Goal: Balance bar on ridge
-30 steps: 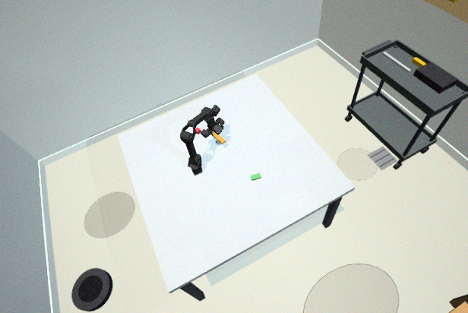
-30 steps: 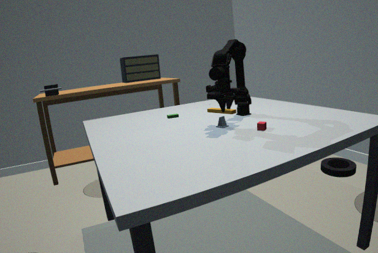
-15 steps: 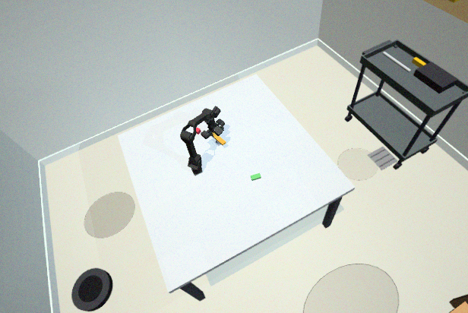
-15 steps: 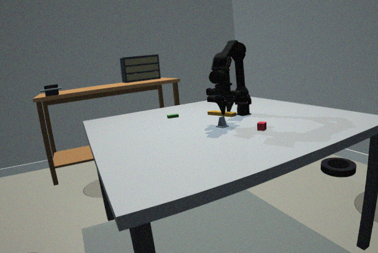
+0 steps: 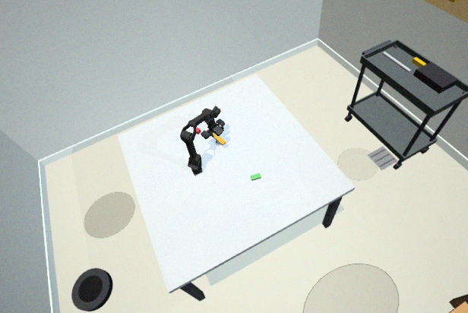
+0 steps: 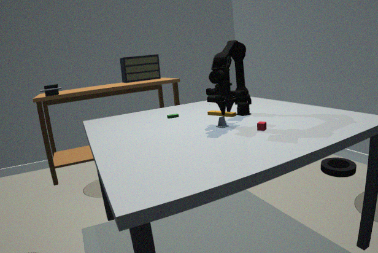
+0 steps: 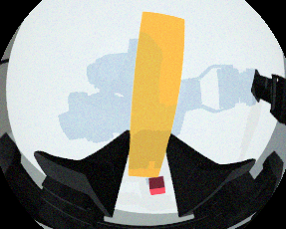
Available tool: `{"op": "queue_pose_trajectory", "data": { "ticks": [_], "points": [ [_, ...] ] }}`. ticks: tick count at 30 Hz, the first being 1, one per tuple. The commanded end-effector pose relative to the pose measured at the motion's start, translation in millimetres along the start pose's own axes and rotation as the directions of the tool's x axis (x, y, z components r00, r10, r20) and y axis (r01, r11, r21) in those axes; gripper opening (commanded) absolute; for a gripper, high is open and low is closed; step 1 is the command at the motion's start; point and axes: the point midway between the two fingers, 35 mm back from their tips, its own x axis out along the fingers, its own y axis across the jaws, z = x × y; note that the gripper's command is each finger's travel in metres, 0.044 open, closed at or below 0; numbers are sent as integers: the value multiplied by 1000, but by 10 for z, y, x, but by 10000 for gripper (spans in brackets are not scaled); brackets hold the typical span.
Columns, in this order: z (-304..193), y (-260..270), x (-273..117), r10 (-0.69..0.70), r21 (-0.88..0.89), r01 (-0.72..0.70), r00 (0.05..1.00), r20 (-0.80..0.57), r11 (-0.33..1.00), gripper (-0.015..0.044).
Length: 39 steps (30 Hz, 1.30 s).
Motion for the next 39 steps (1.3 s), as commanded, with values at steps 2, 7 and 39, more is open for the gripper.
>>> {"op": "queue_pose_trajectory", "data": {
  "ticks": [2, 7, 39],
  "points": [
    [0, 1, 7, 0, 4, 0, 1000, 0, 1000, 0],
    [0, 1, 12, 0, 4, 0, 1000, 0, 1000, 0],
    [1, 1, 39, 0, 4, 0, 1000, 0, 1000, 0]
  ]
}}
